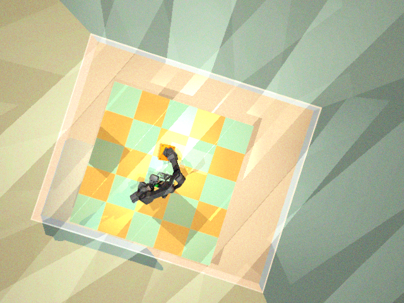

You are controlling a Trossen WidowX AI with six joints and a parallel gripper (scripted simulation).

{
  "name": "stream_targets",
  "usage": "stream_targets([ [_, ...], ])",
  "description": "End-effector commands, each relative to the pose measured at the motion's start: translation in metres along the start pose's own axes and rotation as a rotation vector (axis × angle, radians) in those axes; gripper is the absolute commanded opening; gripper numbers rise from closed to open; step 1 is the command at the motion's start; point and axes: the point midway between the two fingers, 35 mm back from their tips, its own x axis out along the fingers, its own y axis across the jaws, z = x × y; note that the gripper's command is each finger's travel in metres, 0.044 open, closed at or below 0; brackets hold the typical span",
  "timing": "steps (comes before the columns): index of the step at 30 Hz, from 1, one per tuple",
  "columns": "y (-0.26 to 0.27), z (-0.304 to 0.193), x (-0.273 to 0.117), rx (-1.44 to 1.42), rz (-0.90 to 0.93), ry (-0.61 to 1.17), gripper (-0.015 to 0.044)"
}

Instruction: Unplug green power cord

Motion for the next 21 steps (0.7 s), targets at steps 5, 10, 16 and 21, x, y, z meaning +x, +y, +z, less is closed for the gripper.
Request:
stream_targets([
  [5, 0.001, 0.012, -0.001, -0.001, 0.003, -0.003, 0.0000],
  [10, 0.002, 0.020, -0.002, 0.000, 0.003, -0.004, 0.0000],
  [16, 0.002, 0.030, -0.003, 0.000, 0.004, -0.004, 0.0000],
  [21, 0.002, 0.038, -0.004, 0.001, 0.004, -0.005, 0.0000],
])
